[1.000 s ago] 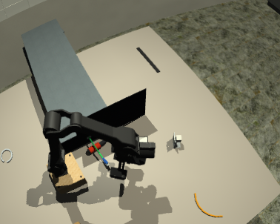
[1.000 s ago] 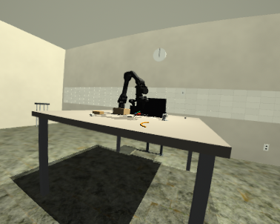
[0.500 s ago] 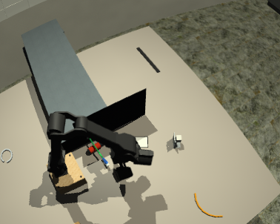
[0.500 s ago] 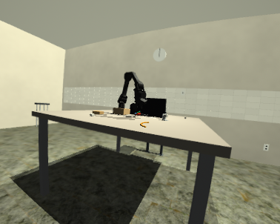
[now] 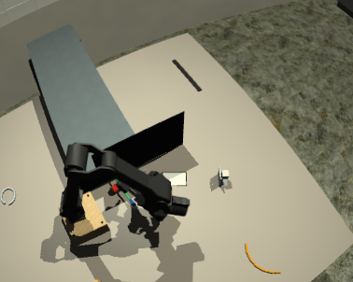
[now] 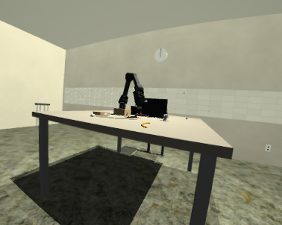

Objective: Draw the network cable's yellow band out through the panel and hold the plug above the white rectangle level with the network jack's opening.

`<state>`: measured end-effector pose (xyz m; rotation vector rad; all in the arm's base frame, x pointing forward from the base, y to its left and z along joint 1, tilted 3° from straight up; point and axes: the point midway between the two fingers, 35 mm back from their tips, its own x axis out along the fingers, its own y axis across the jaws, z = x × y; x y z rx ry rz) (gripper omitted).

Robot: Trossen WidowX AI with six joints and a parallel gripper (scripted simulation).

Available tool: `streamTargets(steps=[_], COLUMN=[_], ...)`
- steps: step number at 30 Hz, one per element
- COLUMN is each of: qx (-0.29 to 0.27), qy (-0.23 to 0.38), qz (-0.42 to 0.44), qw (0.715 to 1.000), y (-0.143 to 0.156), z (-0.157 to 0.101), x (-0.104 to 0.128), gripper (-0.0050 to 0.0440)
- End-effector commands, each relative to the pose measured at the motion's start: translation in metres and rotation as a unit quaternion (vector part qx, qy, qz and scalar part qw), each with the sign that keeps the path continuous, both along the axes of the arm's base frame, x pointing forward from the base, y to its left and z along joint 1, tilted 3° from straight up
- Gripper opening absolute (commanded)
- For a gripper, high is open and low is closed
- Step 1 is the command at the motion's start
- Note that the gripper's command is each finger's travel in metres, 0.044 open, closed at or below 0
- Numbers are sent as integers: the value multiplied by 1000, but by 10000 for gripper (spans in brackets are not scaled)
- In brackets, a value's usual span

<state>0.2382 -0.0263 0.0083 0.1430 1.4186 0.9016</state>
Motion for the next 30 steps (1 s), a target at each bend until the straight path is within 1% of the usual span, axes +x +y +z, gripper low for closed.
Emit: streamTargets(steps=[1, 8, 16, 18, 24, 30], qx=[29, 91, 168, 168, 222, 258], qy=[-34, -130, -220, -220, -302, -375], qz=[43, 138, 222, 222, 273, 303], qw=[998, 978, 935, 935, 886, 837], y=[3, 14, 35, 35, 50, 62], z=[-1, -4, -7, -7, -7, -6], x=[-2, -8, -20, -20, -29, -36], gripper=[440, 440, 440, 440, 440, 440])
